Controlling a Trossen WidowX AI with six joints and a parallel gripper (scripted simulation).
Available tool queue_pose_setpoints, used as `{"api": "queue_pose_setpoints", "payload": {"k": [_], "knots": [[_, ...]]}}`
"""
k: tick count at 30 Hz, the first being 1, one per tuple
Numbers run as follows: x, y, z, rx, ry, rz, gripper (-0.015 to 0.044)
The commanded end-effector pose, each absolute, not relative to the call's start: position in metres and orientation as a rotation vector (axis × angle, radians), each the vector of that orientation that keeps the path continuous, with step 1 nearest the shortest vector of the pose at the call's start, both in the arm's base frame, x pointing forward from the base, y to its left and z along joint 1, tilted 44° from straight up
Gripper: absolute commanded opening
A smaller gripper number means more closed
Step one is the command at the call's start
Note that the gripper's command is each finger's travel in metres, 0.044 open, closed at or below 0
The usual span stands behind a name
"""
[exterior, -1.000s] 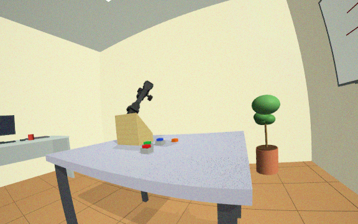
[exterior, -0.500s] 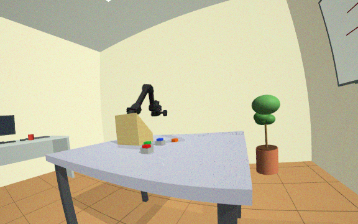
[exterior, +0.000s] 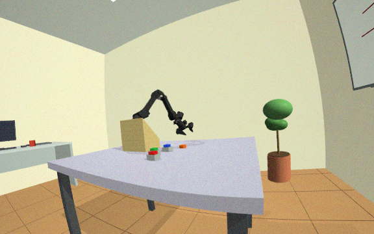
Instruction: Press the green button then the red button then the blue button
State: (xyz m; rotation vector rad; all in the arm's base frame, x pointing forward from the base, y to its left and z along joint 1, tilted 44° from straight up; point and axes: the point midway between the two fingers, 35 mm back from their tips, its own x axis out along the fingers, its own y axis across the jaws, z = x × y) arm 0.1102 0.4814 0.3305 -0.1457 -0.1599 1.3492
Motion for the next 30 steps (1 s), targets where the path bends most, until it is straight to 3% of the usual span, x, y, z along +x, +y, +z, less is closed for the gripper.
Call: {"api": "queue_pose_setpoints", "payload": {"k": [1,10,16,23,30], "knots": [[0.173,0.468,0.291,-0.245,-0.054,1.258,0.0400],[0.304,0.393,0.207,-0.381,0.226,1.039,0.0400],[0.357,0.323,0.134,-0.456,0.463,0.944,0.0400],[0.387,0.221,0.055,-0.450,0.765,0.849,0.0400],[0.372,0.111,-0.014,-0.310,1.083,0.770,0.0400]]}}
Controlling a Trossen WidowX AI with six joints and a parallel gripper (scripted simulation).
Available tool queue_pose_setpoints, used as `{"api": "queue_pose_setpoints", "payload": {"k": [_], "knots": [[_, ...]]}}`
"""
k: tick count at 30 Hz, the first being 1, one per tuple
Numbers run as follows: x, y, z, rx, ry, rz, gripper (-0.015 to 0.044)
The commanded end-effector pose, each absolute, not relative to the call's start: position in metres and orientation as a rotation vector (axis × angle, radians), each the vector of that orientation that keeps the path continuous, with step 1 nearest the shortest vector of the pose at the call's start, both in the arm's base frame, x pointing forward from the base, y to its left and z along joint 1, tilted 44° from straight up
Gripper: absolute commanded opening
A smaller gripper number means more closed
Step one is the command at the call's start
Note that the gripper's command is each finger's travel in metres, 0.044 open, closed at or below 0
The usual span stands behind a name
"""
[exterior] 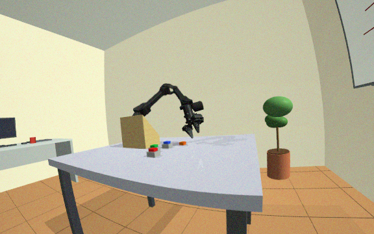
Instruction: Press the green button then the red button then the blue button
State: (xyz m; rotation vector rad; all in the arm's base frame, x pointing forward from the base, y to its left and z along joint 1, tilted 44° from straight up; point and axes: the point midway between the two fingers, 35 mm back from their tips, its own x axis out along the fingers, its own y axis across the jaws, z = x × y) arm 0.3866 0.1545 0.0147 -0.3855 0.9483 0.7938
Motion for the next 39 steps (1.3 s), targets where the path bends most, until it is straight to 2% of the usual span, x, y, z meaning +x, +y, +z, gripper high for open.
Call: {"api": "queue_pose_setpoints", "payload": {"k": [1,8,15,22,28,36,39], "knots": [[0.366,0.095,-0.022,-0.276,1.127,0.760,0.0400],[0.307,0.010,-0.064,0.043,1.375,0.707,0.0400],[0.242,-0.037,-0.077,0.454,1.478,0.652,0.0400],[0.231,-0.044,-0.076,0.544,1.479,0.634,0.0400],[0.230,-0.003,-0.119,0.546,1.478,0.637,0.0242],[0.230,-0.001,-0.121,0.547,1.478,0.637,0.0032],[0.230,-0.001,-0.121,0.547,1.478,0.637,0.0020]]}}
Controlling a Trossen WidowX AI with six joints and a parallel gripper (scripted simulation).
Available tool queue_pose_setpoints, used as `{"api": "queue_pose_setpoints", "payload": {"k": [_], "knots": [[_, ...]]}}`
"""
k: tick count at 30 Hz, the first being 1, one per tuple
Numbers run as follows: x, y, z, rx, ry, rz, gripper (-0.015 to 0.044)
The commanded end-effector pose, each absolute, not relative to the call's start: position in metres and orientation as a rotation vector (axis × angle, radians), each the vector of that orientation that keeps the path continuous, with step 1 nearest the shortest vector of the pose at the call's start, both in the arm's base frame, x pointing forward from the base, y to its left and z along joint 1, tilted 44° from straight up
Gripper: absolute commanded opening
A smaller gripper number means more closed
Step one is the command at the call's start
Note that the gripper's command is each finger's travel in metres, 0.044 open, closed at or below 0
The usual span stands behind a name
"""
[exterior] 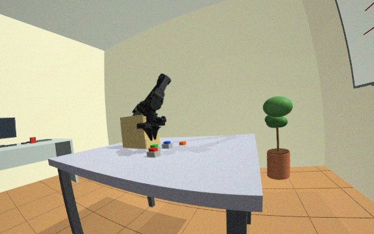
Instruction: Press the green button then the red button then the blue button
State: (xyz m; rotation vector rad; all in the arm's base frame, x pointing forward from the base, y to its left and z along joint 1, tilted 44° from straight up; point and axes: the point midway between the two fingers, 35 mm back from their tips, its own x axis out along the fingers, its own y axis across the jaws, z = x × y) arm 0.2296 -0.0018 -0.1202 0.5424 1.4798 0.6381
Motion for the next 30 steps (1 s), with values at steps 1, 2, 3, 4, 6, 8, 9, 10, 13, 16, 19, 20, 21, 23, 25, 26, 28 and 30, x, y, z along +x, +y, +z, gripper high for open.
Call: {"api": "queue_pose_setpoints", "payload": {"k": [1,2,3,4,6,8,9,10,13,16,19,20,21,23,25,26,28,30], "knots": [[0.230,-0.001,-0.121,0.547,1.478,0.637,0.0020],[0.230,-0.001,-0.121,0.547,1.478,0.637,0.0020],[0.230,-0.001,-0.121,0.547,1.478,0.637,0.0020],[0.230,-0.001,-0.121,0.547,1.478,0.637,0.0020],[0.230,-0.001,-0.121,0.547,1.478,0.637,0.0020],[0.230,0.000,-0.121,0.547,1.478,0.637,0.0020],[0.230,0.001,-0.122,0.547,1.478,0.637,0.0020],[0.230,0.002,-0.124,0.547,1.478,0.637,0.0020],[0.230,0.005,-0.127,0.547,1.478,0.637,0.0020],[0.230,0.009,-0.131,0.547,1.478,0.637,0.0020],[0.230,0.012,-0.134,0.547,1.478,0.637,0.0020],[0.230,0.013,-0.135,0.547,1.478,0.638,0.0020],[0.230,0.014,-0.137,0.548,1.478,0.638,0.0020],[0.230,0.017,-0.139,0.548,1.478,0.638,0.0020],[0.229,0.019,-0.141,0.548,1.478,0.638,0.0020],[0.229,0.020,-0.142,0.548,1.478,0.639,0.0020],[0.229,0.022,-0.144,0.549,1.478,0.639,0.0020],[0.229,0.022,-0.144,0.549,1.478,0.639,0.0020]]}}
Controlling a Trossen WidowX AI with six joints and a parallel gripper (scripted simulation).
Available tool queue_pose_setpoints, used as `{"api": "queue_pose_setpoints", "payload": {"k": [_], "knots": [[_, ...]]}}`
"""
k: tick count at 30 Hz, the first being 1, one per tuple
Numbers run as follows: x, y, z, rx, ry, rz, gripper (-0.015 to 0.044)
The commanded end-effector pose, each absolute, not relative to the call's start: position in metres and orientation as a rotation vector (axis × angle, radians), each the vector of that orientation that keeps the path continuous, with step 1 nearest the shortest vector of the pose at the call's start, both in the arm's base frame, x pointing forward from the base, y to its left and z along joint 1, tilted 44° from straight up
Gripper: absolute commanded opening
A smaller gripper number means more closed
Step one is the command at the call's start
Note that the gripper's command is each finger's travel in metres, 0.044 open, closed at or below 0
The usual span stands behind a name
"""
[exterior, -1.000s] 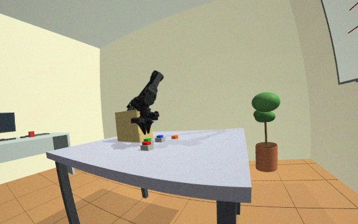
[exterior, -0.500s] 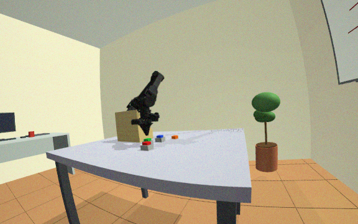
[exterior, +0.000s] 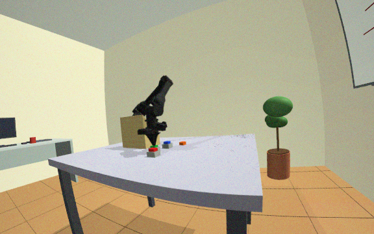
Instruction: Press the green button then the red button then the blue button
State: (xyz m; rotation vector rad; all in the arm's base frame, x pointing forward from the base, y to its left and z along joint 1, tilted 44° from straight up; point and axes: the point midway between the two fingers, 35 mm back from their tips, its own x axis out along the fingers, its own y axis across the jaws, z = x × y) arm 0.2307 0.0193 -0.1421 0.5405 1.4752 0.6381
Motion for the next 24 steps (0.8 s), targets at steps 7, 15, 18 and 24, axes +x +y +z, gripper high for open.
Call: {"api": "queue_pose_setpoints", "payload": {"k": [7,15,18,24], "knots": [[0.229,0.022,-0.144,0.549,1.478,0.639,0.0020],[0.229,0.022,-0.144,0.549,1.478,0.639,0.0020],[0.229,0.022,-0.144,0.549,1.478,0.639,0.0020],[0.230,-0.001,-0.121,0.547,1.478,0.637,0.0020]]}}
